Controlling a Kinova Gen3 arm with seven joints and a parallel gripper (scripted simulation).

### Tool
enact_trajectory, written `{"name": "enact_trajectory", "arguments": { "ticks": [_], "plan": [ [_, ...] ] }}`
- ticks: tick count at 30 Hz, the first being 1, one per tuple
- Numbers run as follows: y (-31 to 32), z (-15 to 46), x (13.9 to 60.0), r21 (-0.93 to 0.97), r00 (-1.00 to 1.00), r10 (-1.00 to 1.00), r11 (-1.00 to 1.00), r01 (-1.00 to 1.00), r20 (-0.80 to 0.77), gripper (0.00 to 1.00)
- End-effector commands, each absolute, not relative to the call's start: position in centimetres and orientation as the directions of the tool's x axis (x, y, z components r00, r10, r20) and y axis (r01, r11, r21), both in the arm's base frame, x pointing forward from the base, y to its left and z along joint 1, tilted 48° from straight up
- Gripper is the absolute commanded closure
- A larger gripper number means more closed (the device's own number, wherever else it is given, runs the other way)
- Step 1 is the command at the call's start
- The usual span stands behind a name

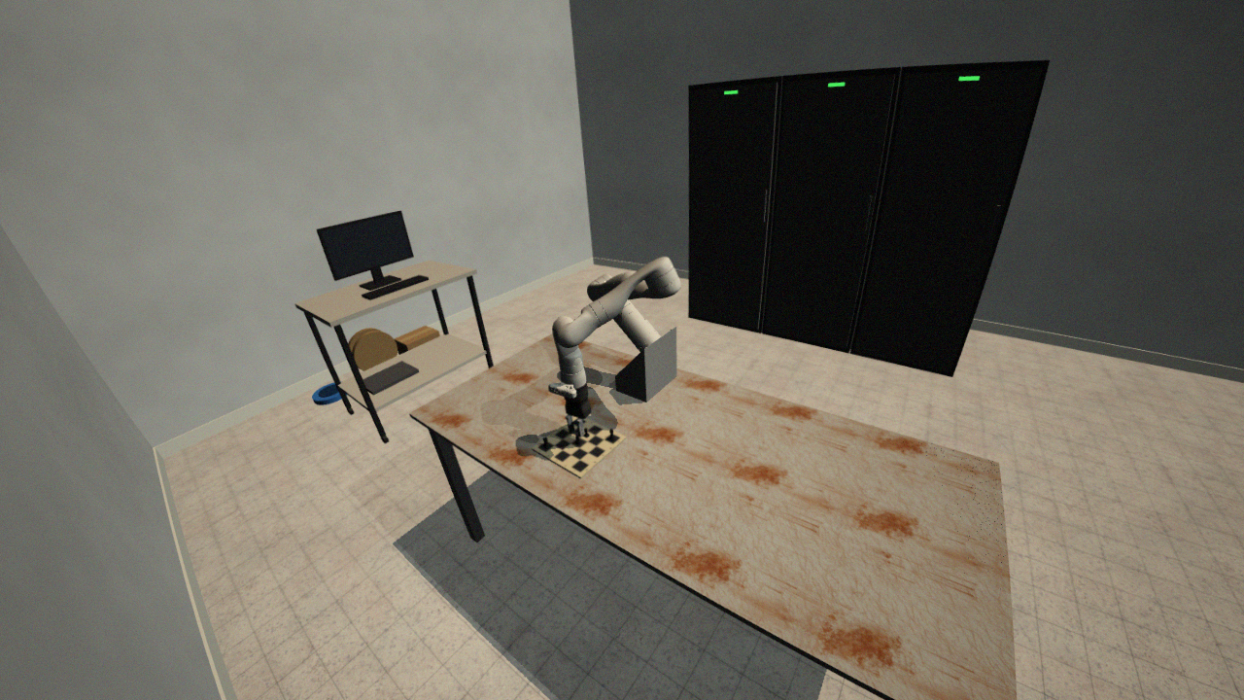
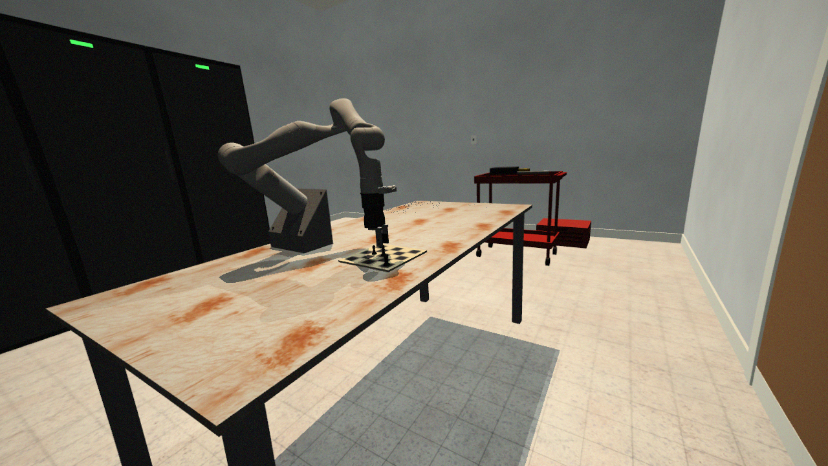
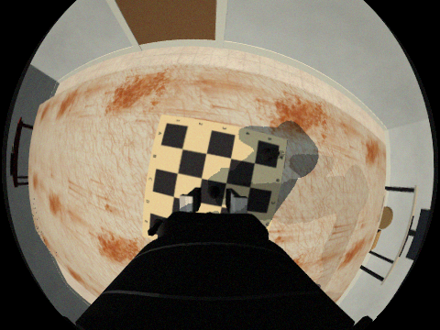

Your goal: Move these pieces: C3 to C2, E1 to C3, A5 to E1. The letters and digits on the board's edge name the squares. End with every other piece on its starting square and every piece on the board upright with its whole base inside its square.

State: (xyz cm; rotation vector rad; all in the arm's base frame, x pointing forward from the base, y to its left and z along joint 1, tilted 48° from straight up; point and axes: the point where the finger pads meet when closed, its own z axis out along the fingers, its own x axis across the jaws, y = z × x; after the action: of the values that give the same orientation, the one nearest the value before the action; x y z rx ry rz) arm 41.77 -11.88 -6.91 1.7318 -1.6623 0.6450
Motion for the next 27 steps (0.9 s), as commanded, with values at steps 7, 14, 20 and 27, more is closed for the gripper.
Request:
{"name": "enact_trajectory", "arguments": {
  "ticks": [7, 14, 20, 27],
  "plan": [
    [-11.75, -6.89, 42.21, 0.112, 0.084, -0.679, -0.002, -0.994, 0.730, 0.32],
    [-11.75, -6.89, 42.21, 0.112, 0.084, -0.679, -0.002, -0.994, 0.730, 0.32],
    [-11.75, -6.89, 42.21, 0.112, 0.084, -0.679, -0.002, -0.994, 0.730, 0.32],
    [-12.08, -7.13, 42.14, 0.112, 0.083, -0.679, -0.001, -0.994, 0.730, 0.32]
  ]
}}
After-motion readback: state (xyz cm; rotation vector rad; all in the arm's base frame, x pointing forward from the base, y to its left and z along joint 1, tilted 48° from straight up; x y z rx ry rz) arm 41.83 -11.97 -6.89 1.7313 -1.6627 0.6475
